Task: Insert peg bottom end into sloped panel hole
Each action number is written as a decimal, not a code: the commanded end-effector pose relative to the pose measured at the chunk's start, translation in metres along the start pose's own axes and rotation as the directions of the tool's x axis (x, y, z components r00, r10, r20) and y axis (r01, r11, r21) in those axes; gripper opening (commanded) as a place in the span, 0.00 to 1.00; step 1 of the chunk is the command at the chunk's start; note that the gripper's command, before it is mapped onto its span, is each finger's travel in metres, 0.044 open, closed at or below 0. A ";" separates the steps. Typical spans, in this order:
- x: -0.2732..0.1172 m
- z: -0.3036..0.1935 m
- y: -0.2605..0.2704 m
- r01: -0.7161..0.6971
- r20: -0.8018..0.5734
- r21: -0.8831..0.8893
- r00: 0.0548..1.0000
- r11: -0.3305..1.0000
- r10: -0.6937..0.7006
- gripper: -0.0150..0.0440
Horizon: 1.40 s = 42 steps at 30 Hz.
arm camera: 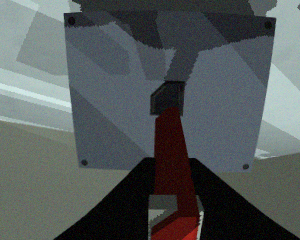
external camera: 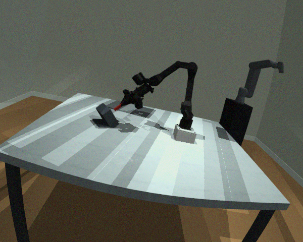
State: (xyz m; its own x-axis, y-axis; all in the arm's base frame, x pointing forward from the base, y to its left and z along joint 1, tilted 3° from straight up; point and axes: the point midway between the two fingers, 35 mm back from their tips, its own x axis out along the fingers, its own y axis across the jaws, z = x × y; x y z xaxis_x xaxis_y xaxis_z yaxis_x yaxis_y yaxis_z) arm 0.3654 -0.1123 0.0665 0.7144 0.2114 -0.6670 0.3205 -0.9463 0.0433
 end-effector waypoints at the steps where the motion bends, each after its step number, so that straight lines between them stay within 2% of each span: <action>1: 0.007 0.001 0.000 0.008 0.001 0.007 1.000 1.000 -0.008 0.25; 14: 0.023 0.002 -0.001 0.009 -0.001 0.007 1.000 1.000 -0.009 0.25; 42: 0.020 0.002 -0.001 0.009 -0.008 0.000 1.000 1.000 -0.009 0.25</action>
State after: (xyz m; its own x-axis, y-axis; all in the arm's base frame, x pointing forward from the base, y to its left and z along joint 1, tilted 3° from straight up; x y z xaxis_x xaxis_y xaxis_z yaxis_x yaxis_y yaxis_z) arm 0.3783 -0.1081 0.0538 0.7183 0.2193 -0.6603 0.3244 -0.9451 0.0391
